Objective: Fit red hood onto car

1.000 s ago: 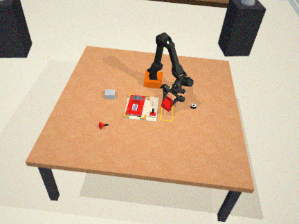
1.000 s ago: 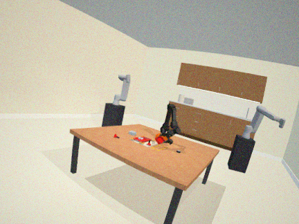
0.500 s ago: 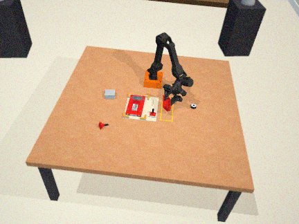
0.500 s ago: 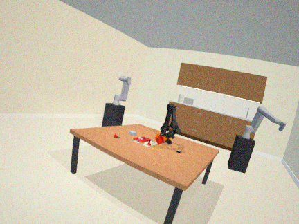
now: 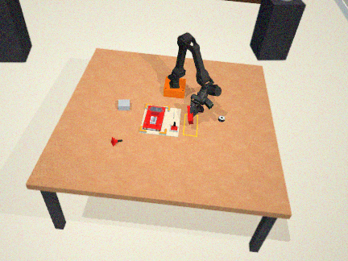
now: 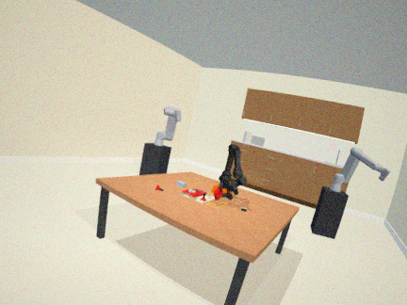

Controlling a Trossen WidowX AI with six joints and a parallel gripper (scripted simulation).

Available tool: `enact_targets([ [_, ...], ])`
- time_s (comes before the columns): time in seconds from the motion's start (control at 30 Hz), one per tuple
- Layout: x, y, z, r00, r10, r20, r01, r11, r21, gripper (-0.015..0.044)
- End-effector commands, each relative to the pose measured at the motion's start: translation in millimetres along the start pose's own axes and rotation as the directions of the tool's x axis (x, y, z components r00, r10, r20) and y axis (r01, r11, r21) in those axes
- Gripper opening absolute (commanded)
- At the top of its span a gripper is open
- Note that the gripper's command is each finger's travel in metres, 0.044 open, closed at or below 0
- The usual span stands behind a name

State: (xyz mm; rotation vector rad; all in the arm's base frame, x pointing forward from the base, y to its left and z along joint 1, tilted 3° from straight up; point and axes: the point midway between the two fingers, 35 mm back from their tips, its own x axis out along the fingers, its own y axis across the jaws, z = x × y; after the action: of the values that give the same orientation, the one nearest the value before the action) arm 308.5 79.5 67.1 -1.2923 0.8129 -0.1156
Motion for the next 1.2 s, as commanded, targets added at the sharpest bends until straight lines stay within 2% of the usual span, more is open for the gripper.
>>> enact_targets([
  [0.0, 0, 0, 0, 1.000, -0.003, -0.001, 0.003, 0.994, -0.106, 0.0000],
  [0.3, 0, 0, 0, 1.000, -0.003, -0.001, 0.003, 0.956, -0.292, 0.0000],
  [0.57, 1, 4, 0, 1.000, -0.003, -0.001, 0.002, 0.858, -0.514, 0.0000],
  [0.87, 3, 11, 1, 1.000, -0.003, -0.001, 0.001, 0.682, -0.732, 0.0000],
  [1.17, 5, 25, 1, 1.000, -0.002, -0.001, 0.000, 0.446, -0.895, 0.0000],
])
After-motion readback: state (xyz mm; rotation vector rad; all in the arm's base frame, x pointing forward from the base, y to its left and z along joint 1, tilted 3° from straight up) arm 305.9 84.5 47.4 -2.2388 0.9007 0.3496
